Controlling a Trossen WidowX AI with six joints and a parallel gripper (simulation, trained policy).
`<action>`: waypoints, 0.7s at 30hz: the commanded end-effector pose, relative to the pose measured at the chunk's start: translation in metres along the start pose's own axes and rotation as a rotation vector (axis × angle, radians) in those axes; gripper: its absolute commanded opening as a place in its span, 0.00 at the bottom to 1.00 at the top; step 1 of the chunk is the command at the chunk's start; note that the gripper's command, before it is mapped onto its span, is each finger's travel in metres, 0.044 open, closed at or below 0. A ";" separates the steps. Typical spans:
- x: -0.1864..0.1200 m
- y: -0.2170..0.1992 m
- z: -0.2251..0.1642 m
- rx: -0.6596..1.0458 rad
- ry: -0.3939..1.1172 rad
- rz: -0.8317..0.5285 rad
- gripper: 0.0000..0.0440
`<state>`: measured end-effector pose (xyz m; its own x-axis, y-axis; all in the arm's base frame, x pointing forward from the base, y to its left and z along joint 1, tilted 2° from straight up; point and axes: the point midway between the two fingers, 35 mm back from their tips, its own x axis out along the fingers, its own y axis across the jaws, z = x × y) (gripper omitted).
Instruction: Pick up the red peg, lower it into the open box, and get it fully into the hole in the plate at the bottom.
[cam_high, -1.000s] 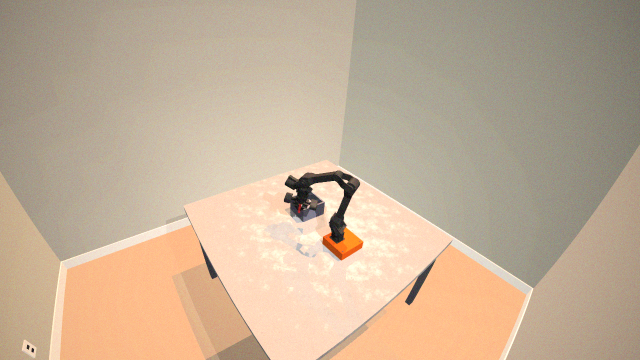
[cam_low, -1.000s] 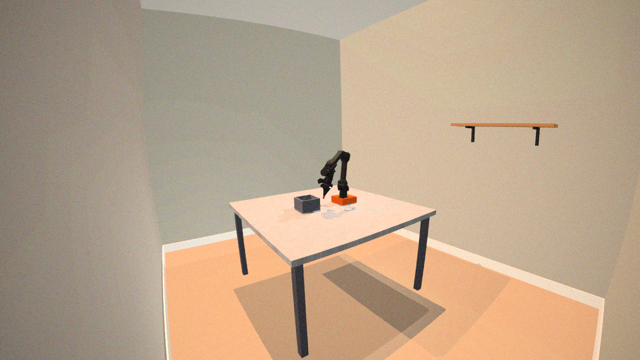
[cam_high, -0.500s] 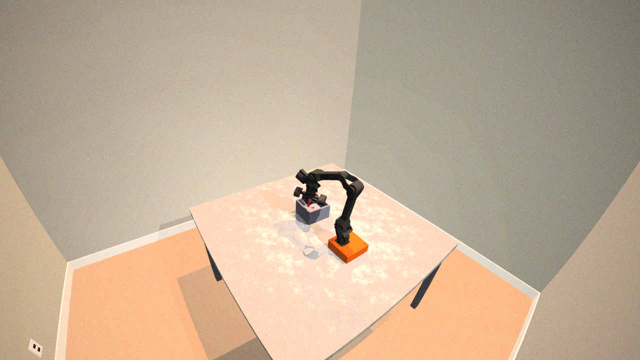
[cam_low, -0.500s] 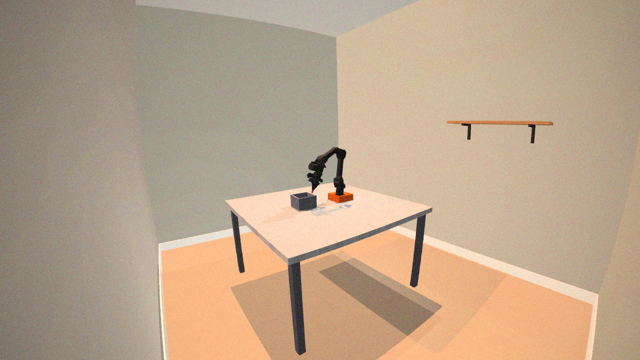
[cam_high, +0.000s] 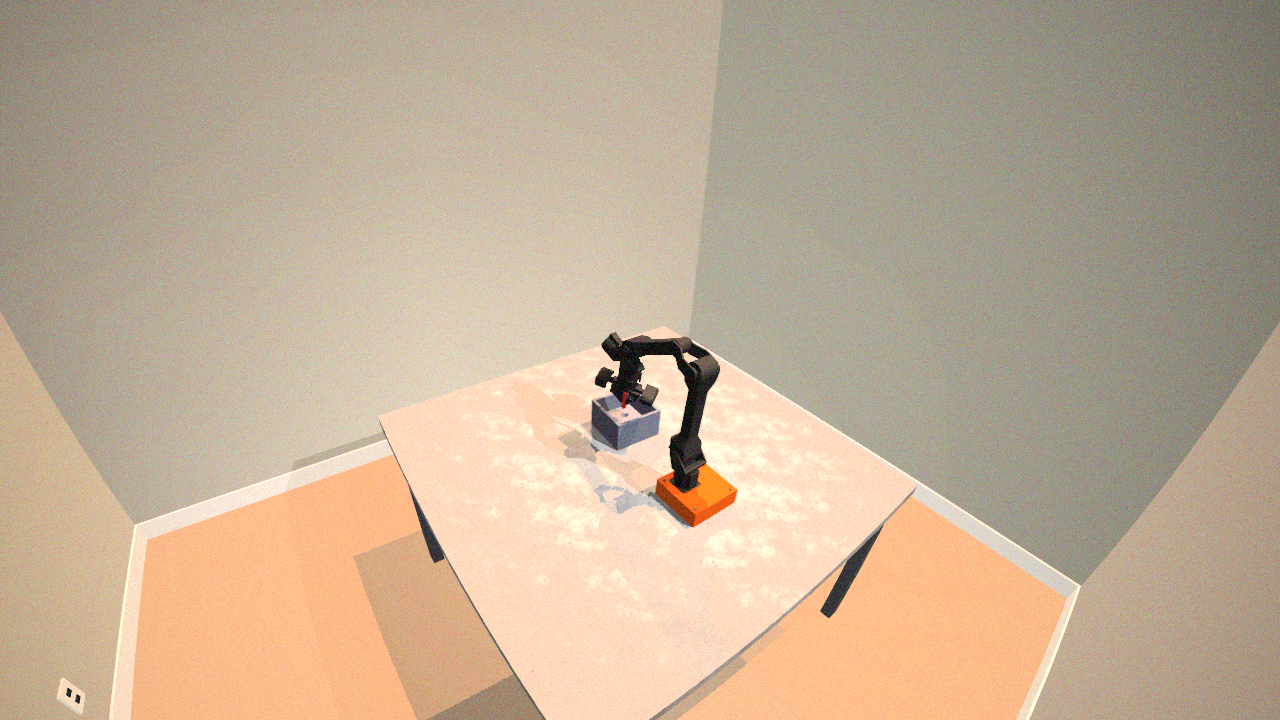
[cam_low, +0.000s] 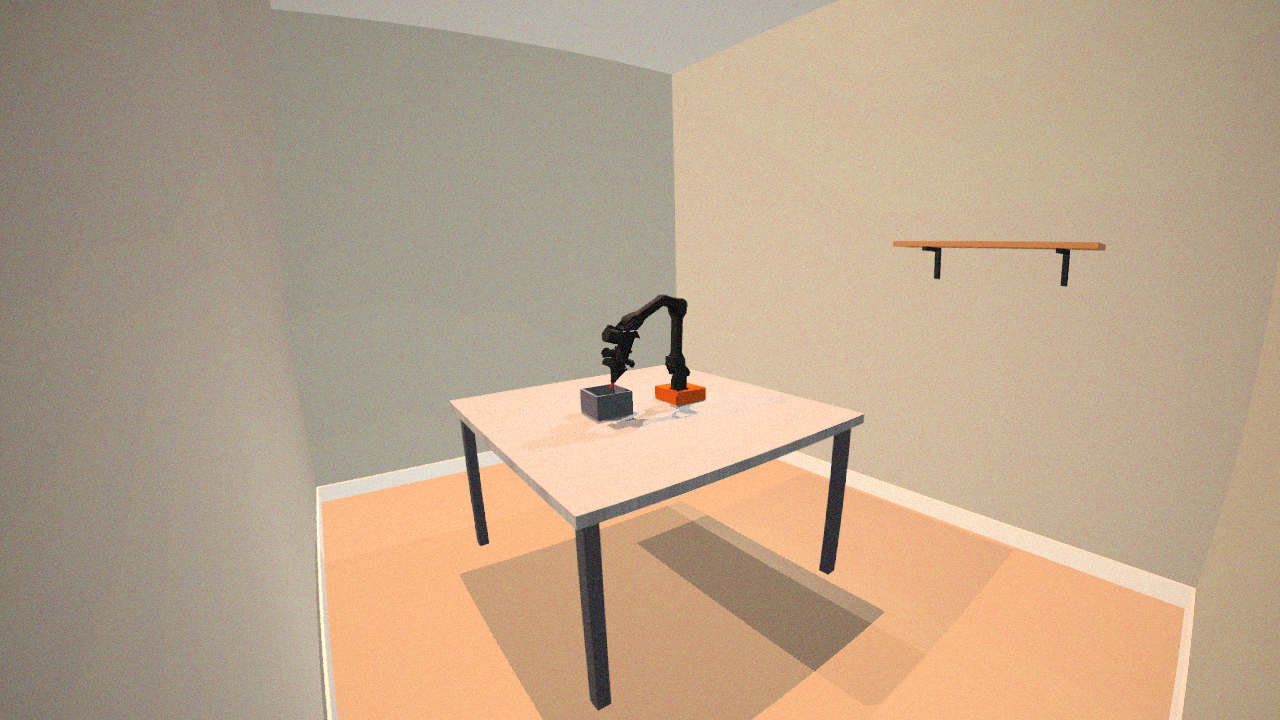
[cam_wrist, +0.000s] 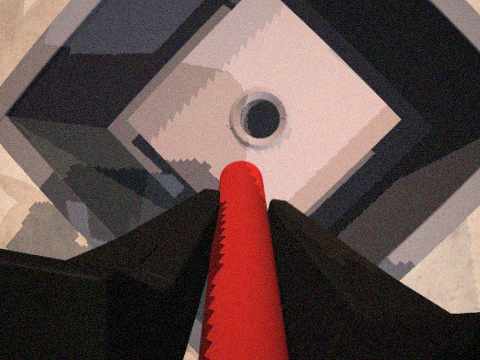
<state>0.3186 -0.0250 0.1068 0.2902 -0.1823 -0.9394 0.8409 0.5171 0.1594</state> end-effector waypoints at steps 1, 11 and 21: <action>0.009 0.000 0.010 0.017 0.009 -0.002 0.01; 0.036 -0.002 0.017 0.031 0.053 -0.027 0.02; 0.062 -0.007 0.017 -0.017 0.089 -0.080 0.35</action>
<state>0.3367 -0.0510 0.0588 0.1987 -0.1505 -0.9684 0.8576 0.5050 0.0974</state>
